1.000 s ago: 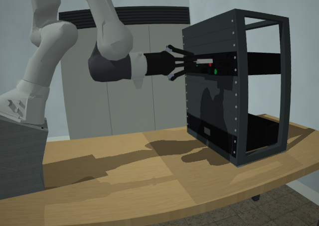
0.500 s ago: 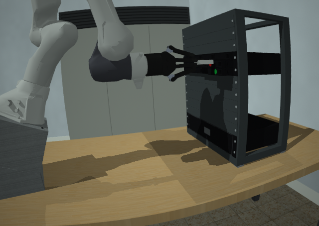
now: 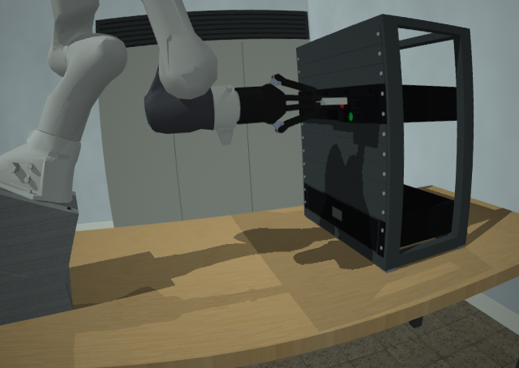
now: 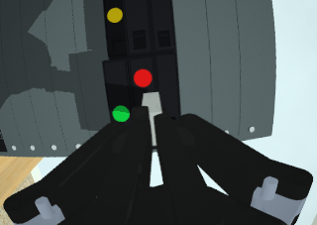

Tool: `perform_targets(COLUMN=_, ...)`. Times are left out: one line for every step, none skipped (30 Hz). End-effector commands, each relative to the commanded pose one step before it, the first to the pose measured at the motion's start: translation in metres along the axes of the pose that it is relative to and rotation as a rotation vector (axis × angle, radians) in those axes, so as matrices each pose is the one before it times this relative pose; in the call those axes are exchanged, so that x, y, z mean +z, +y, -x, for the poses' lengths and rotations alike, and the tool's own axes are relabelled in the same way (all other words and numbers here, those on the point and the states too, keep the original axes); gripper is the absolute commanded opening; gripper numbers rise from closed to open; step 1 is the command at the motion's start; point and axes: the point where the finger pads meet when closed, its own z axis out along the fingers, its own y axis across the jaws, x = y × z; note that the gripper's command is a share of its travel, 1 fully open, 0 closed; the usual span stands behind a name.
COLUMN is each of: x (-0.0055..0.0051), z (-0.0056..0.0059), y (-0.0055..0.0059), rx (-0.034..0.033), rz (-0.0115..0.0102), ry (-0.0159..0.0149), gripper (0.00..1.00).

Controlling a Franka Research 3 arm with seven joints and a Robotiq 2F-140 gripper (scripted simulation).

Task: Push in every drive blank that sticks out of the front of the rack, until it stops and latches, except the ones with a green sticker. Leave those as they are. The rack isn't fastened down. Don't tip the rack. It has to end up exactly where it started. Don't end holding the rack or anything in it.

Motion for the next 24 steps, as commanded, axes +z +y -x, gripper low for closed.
perform_targets(x=0.00027, z=0.00153, y=-0.00077, rx=0.00381, rz=-0.00258, ry=-0.00278, gripper=0.0)
perform_targets(x=0.0, z=0.0, y=0.0, rx=0.0, rz=0.0, ry=0.0, gripper=0.0)
perform_targets(x=0.0, z=0.0, y=0.0, rx=0.0, rz=0.0, ry=0.0, gripper=0.0)
perform_targets(x=0.0, z=0.0, y=0.0, rx=0.0, rz=0.0, ry=0.0, gripper=0.0)
perform_targets(x=0.00002, z=0.00004, y=-0.00008, rx=0.0, rz=0.0, ry=0.0, gripper=0.0)
perform_targets(x=0.0001, z=0.0002, y=-0.00047, rx=0.00001, rz=0.00001, ry=0.0, gripper=0.0)
perform_targets(x=0.00021, z=0.00042, y=-0.00097, rx=0.00001, rz=0.00001, ry=0.0, gripper=0.0)
perform_targets(x=0.00029, z=0.00058, y=-0.00137, rx=0.0, rz=0.0, ry=0.0, gripper=0.0)
perform_targets(x=0.00032, z=0.00065, y=-0.00152, rx=0.0, rz=0.0, ry=0.0, gripper=0.0)
perform_targets(x=0.0003, z=0.00059, y=-0.00138, rx=0.0, rz=0.0, ry=0.0, gripper=0.0)
perform_targets(x=0.00021, z=0.00042, y=-0.001, rx=-0.00001, rz=-0.00001, ry=0.0, gripper=0.0)
perform_targets(x=0.0001, z=0.0002, y=-0.00049, rx=-0.00001, rz=-0.00001, ry=0.0, gripper=0.0)
perform_targets(x=0.00002, z=0.00004, y=-0.00009, rx=0.0, rz=0.0, ry=0.0, gripper=0.0)
perform_targets(x=0.0, z=0.0, y=0.0, rx=0.0, rz=0.0, ry=0.0, gripper=0.0)
perform_targets(x=0.0, z=0.0, y=0.0, rx=0.0, rz=0.0, ry=0.0, gripper=0.0)
perform_targets(x=0.0, z=0.0, y=0.0, rx=0.0, rz=0.0, ry=0.0, gripper=0.0)
perform_targets(x=0.0, z=0.0, y=0.0, rx=0.0, rz=0.0, ry=0.0, gripper=0.0)
perform_targets(x=0.0, z=0.0, y=0.0, rx=0.0, rz=0.0, ry=0.0, gripper=0.0)
perform_targets(x=0.0, z=0.0, y=0.0, rx=0.0, rz=0.0, ry=0.0, gripper=0.0)
perform_targets(x=0.0, z=0.0, y=0.0, rx=0.0, rz=0.0, ry=0.0, gripper=0.0)
perform_targets(x=0.0, z=0.0, y=0.0, rx=0.0, rz=0.0, ry=0.0, gripper=0.0)
perform_targets(x=0.0, z=0.0, y=0.0, rx=0.0, rz=0.0, ry=0.0, gripper=0.0)
perform_targets(x=0.0, z=0.0, y=0.0, rx=0.0, rz=0.0, ry=0.0, gripper=0.0)
perform_targets(x=0.0, z=0.0, y=0.0, rx=0.0, rz=0.0, ry=0.0, gripper=0.0)
